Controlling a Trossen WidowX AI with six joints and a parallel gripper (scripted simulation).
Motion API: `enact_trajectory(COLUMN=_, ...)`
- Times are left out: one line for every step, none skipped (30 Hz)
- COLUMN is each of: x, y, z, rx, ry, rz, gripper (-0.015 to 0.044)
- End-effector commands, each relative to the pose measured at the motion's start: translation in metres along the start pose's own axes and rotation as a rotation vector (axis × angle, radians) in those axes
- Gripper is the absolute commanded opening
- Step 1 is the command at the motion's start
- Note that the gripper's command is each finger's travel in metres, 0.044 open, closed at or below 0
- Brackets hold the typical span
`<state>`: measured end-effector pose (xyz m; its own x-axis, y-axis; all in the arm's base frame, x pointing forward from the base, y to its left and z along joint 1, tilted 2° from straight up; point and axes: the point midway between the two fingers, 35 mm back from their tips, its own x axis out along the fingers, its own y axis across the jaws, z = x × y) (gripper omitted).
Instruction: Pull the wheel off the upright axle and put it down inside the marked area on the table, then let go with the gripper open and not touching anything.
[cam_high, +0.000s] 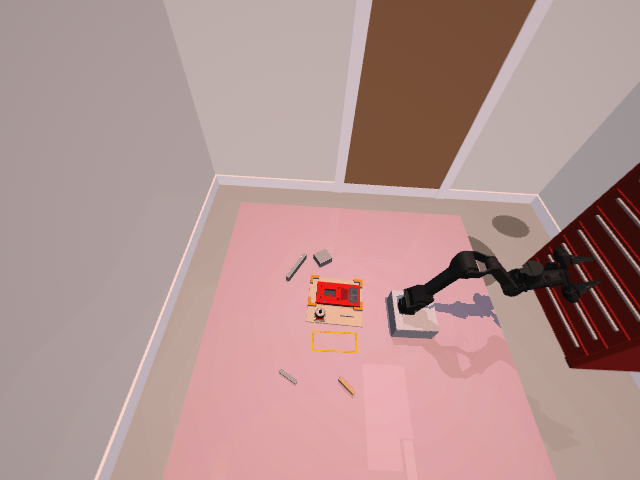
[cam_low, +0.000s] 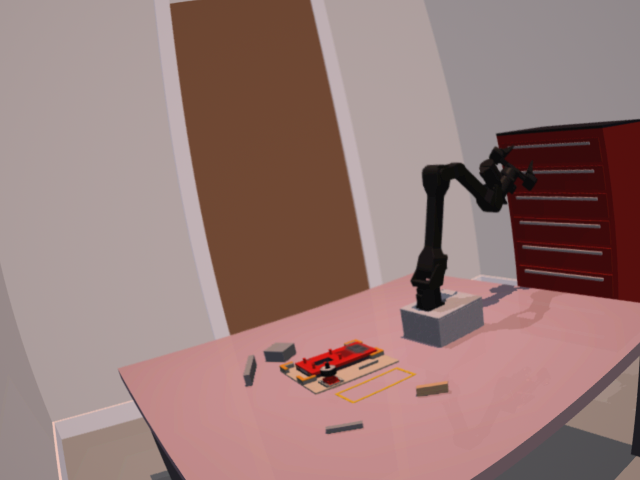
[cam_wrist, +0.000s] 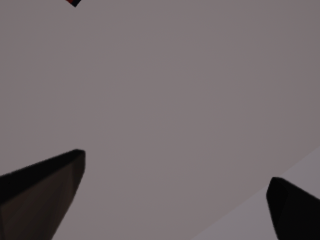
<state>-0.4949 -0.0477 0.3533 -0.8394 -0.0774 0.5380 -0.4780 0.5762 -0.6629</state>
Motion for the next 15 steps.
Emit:
enact_trajectory(x=0.000, y=-0.001, z=0.002, rx=0.006, ry=-0.004, rz=0.000, gripper=0.0374)
enact_trajectory(x=0.000, y=-0.003, z=0.006, rx=0.024, ry=-0.014, rz=0.000, gripper=0.0347)
enact_trajectory(x=0.000, y=-0.006, z=0.014, rx=0.053, ry=-0.032, rz=0.000, gripper=0.0321)
enact_trajectory(x=0.000, y=-0.011, z=0.023, rx=0.089, ry=-0.054, rz=0.000, gripper=0.0300)
enact_trajectory(x=0.000, y=-0.015, z=0.032, rx=0.124, ry=-0.076, rz=0.001, gripper=0.0300)
enact_trajectory(x=0.000, y=-0.020, z=0.042, rx=0.159, ry=-0.098, rz=0.002, gripper=0.0300)
enact_trajectory(x=-0.001, y=-0.025, z=0.051, rx=0.194, ry=-0.120, rz=0.004, gripper=0.0300)
enact_trajectory(x=-0.002, y=-0.030, z=0.060, rx=0.229, ry=-0.142, rz=0.006, gripper=0.0300)
enact_trajectory(x=-0.003, y=-0.035, z=0.069, rx=0.263, ry=-0.164, rz=0.009, gripper=0.0300)
enact_trajectory(x=-0.004, y=-0.040, z=0.078, rx=0.297, ry=-0.187, rz=0.012, gripper=0.0300)
enact_trajectory(x=-0.007, y=-0.045, z=0.089, rx=0.318, ry=-0.215, rz=0.011, gripper=0.0300)
enact_trajectory(x=-0.010, y=-0.051, z=0.098, rx=0.338, ry=-0.242, rz=0.010, gripper=0.0300)
enact_trajectory(x=-0.013, y=-0.056, z=0.108, rx=0.357, ry=-0.268, rz=0.010, gripper=0.0300)
enact_trajectory(x=-0.016, y=-0.061, z=0.115, rx=0.379, ry=-0.288, rz=0.012, gripper=0.0300)
enact_trajectory(x=-0.018, y=-0.065, z=0.123, rx=0.401, ry=-0.307, rz=0.015, gripper=0.0300)
